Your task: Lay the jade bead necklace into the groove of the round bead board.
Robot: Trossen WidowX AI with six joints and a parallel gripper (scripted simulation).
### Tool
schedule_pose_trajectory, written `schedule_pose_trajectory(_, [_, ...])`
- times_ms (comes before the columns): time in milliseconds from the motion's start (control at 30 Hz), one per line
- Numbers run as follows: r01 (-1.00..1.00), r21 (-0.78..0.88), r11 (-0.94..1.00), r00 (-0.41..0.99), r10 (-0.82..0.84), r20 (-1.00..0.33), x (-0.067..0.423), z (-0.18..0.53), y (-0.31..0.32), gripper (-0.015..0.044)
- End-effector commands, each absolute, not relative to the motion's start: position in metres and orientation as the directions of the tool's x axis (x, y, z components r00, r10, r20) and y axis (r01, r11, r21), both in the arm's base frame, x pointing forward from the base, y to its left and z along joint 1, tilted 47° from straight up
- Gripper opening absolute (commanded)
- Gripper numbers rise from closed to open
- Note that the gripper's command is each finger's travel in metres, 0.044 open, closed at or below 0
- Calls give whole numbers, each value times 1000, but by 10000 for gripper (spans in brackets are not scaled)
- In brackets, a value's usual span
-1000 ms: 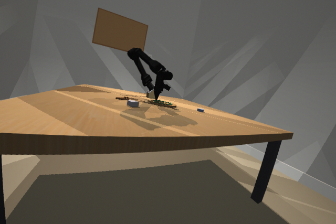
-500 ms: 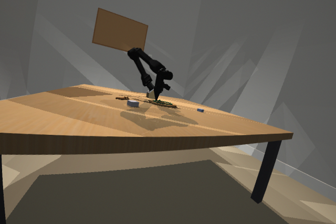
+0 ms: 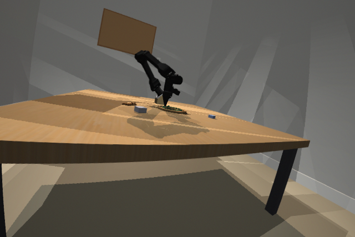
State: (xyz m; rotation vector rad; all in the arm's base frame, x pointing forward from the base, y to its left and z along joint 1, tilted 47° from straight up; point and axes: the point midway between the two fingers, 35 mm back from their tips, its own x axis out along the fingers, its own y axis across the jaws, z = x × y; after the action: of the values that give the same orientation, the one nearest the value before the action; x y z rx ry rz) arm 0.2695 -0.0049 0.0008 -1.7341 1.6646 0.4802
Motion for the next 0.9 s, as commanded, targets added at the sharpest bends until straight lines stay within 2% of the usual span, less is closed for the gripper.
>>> schedule_pose_trajectory(0, [-974,-219,54,113,-723,-681,270,0,-3,414])
schedule_pose_trajectory(367, [-907,-368,206,115,-718,-686,306,-27,65,125])
schedule_pose_trajectory(500, [-883,-402,241,116,-719,-685,311,-35,82,120])
schedule_pose_trajectory(867, [-883,-402,241,116,-720,-685,312,-46,71,120])
